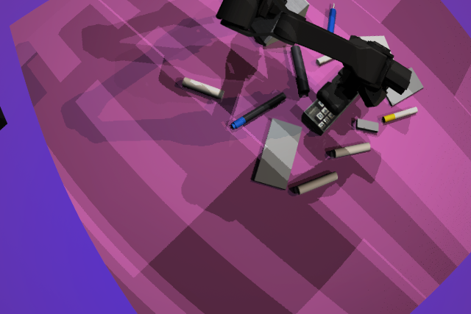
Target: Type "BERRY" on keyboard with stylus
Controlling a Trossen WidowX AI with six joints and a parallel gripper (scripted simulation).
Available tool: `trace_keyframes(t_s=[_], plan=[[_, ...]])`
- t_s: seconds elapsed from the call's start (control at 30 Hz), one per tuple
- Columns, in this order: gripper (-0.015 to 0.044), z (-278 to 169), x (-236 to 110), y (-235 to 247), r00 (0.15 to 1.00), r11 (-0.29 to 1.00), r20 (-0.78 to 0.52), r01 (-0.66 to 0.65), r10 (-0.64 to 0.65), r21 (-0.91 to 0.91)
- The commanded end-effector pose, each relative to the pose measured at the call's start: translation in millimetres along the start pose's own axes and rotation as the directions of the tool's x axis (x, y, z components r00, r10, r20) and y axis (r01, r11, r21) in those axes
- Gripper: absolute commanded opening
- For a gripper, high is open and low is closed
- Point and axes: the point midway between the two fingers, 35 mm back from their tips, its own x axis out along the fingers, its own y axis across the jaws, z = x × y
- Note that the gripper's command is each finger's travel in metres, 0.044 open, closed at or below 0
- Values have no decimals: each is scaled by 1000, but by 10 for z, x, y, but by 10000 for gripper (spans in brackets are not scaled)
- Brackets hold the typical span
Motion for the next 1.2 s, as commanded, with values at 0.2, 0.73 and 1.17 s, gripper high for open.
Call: trace_keyframes(t_s=[0.2, 0.73, 1.17], plan=[[0, 4, -7, -420, 1000, 1000, 1, 5, -5, -8], [0, -26, -6, -636, 1000, 1000, 0, 8, -8, -8], [0, -302, -2, -395, 1000, 1000, -2, 7, -7, -9]])
